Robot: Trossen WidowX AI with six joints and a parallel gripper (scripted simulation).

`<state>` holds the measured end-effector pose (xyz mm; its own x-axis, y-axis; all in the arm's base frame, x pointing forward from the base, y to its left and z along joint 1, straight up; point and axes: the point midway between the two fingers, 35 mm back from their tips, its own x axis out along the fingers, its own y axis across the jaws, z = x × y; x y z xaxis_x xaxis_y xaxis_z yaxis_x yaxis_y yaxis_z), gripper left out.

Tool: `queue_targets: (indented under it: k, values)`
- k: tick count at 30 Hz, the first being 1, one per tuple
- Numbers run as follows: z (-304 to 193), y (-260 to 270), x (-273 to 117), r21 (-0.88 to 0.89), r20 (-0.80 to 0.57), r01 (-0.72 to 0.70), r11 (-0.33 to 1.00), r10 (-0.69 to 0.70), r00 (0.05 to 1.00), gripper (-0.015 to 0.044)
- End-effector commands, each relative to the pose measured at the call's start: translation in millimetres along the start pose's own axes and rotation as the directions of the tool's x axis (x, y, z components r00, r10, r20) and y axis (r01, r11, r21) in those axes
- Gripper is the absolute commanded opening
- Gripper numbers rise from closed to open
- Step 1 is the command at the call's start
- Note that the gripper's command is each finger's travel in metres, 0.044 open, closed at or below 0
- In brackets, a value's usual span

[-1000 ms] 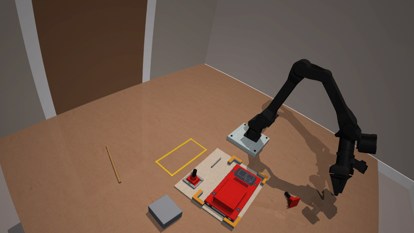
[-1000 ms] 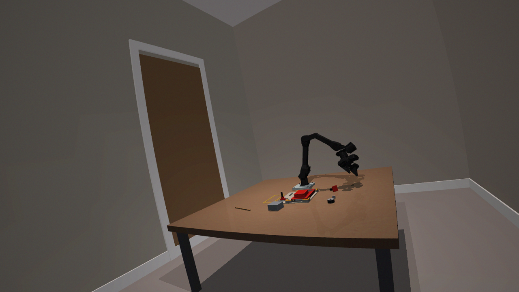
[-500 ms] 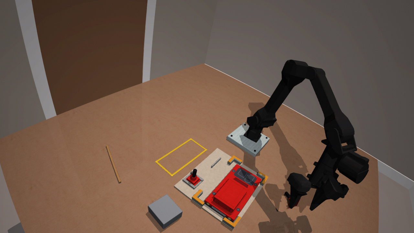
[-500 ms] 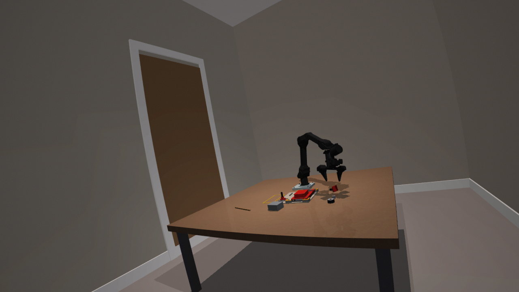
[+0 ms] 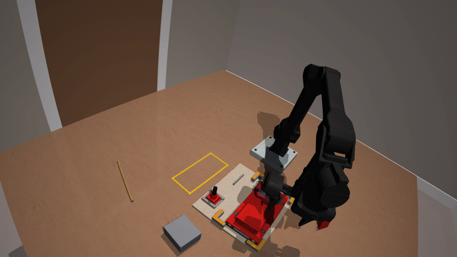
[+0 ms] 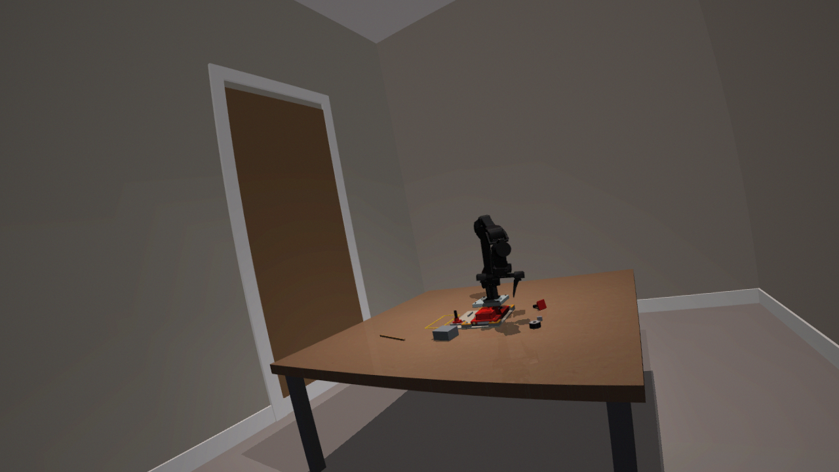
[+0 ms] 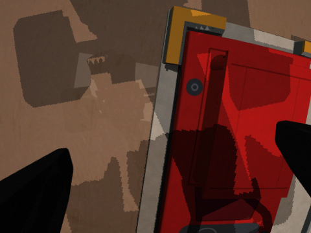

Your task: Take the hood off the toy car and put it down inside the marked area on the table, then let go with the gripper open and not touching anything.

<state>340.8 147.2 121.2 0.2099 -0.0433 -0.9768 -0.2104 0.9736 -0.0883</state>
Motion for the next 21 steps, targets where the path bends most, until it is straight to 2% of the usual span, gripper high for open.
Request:
queue_targets:
  k: [1, 5, 21]
  values:
    - [-4, -40, -1, 0.133, -0.096, -0.026, 0.991, 0.039, 0.995, 0.0440]
    - [-10, -72, -6, 0.247, -0.160, -0.050, 0.968, 0.092, 0.983, 0.0440]
    - [-11, -73, -1, 0.252, -0.163, -0.052, 0.966, 0.095, 0.982, 0.0440]
